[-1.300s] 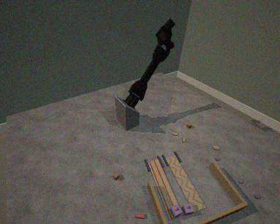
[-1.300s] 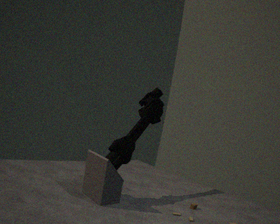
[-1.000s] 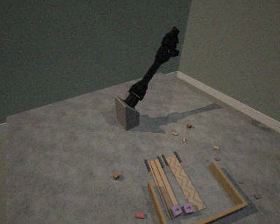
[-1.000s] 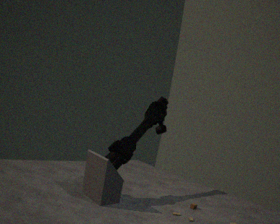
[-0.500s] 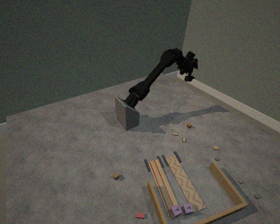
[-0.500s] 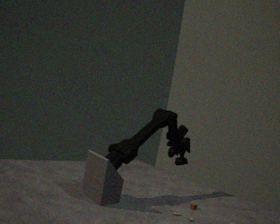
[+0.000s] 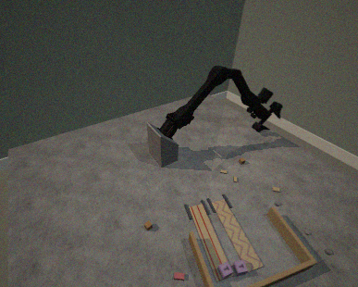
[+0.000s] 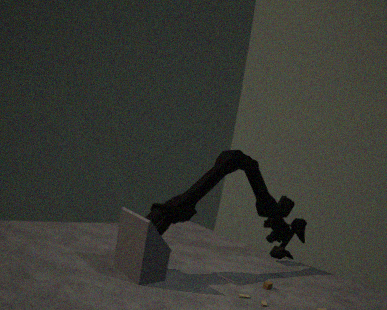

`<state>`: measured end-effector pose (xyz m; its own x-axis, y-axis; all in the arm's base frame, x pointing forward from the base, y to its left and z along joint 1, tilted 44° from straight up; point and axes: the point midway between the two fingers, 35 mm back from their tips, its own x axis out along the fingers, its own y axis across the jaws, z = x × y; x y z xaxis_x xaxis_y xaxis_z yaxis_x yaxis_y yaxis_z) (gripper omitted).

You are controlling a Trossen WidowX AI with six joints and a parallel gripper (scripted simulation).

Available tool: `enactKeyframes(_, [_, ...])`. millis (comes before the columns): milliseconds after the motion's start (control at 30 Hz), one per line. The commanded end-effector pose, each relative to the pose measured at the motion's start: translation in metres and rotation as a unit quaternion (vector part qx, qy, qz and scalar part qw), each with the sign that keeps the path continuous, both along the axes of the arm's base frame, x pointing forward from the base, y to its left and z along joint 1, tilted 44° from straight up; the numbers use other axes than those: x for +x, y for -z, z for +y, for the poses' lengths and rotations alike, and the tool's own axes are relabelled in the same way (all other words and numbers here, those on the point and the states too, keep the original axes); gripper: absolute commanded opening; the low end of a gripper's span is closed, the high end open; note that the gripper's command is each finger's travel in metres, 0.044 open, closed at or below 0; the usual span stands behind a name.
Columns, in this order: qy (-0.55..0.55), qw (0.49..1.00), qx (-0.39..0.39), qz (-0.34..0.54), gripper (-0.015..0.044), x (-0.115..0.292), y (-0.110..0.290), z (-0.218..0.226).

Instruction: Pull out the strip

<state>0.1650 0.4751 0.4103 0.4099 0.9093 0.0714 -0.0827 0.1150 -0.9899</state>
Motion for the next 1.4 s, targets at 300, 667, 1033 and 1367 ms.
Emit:
enactKeyframes(300, [0.107,0.967,0.023,0.230,0.0400,0.160,0.102,-0.106])
enactKeyframes(667, [0.220,0.855,0.125,0.452,0.0400,0.239,0.192,-0.263])
enactKeyframes(1033, [0.308,0.630,0.324,0.635,0.0400,0.225,0.277,-0.438])
enactKeyframes(1367, [0.291,0.336,0.556,0.702,0.0400,0.143,0.333,-0.546])
